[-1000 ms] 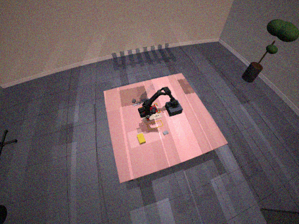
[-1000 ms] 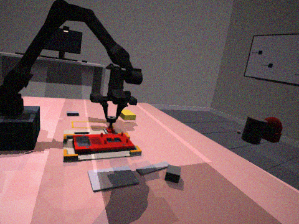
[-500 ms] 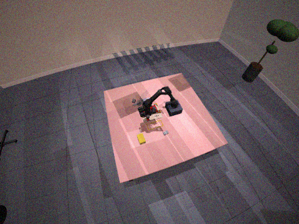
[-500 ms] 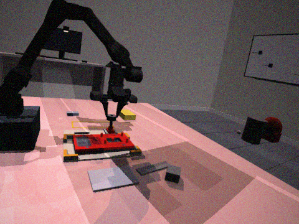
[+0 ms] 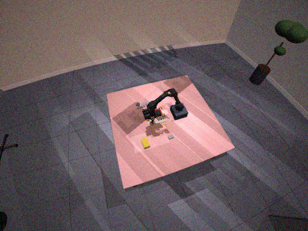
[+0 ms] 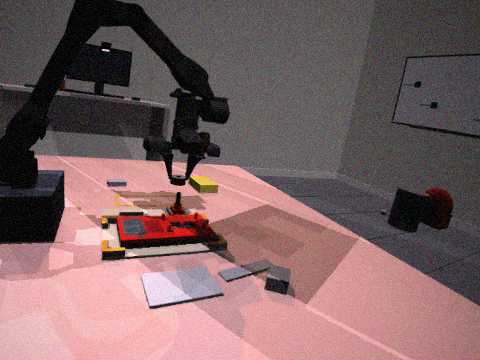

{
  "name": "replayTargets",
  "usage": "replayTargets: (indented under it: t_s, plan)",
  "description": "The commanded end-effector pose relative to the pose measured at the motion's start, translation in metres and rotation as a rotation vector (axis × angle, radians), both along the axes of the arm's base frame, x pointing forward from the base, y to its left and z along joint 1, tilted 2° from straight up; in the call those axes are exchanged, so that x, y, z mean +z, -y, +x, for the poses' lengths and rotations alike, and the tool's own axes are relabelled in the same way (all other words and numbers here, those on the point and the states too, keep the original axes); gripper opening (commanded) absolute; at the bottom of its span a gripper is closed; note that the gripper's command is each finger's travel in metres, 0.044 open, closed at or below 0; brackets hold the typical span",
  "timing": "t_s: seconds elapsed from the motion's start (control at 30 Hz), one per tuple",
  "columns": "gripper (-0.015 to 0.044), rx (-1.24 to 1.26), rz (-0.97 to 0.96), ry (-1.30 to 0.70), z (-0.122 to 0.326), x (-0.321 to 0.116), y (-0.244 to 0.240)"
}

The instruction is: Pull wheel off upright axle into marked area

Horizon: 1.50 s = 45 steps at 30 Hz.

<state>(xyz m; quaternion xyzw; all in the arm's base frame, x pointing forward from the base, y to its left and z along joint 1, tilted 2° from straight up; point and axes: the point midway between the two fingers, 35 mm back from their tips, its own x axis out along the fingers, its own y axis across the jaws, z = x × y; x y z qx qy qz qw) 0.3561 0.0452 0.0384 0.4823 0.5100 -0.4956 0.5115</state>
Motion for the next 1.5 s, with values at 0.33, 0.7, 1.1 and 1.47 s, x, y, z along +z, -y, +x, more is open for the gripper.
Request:
replayTargets:
  t_s: [0.33,0.7,1.1,1.47]
  plan:
    - [0.0000,0.000,0.004,0.010,-0.016,0.008,-0.040]
    - [0.0000,-0.001,0.009,0.012,-0.048,0.011,-0.092]
    - [0.0000,-0.002,0.010,0.013,-0.057,-0.005,-0.103]
    - [0.0000,-0.002,0.010,0.013,-0.054,-0.044,-0.103]
